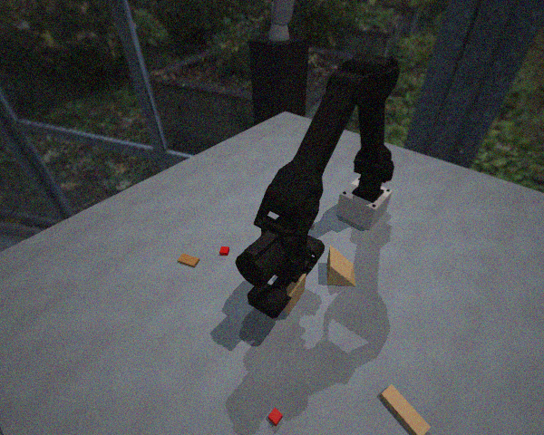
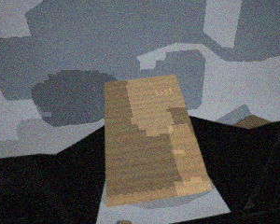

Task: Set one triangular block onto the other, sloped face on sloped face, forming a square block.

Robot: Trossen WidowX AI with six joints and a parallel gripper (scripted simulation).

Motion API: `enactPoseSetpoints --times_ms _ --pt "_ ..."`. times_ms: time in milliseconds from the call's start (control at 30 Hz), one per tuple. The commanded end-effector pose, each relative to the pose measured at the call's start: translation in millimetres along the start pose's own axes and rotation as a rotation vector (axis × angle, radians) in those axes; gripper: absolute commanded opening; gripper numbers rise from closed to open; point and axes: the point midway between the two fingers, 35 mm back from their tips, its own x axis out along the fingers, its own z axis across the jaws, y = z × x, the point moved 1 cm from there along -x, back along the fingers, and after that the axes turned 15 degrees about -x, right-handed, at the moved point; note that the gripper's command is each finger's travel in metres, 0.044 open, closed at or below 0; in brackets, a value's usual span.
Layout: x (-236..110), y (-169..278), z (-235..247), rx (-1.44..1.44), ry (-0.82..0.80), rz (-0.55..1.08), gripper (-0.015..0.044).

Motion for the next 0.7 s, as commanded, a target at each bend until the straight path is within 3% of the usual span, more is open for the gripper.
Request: enactPoseSetpoints --times_ms 0,433,667 --pt "8 1 -2 -0.001 0.006 0.002 0.0" --pt "20 1 -2 -0.001 0.005 0.003 0.0" --pt "18 1 -2 0.0 0.005 0.002 0.0184"
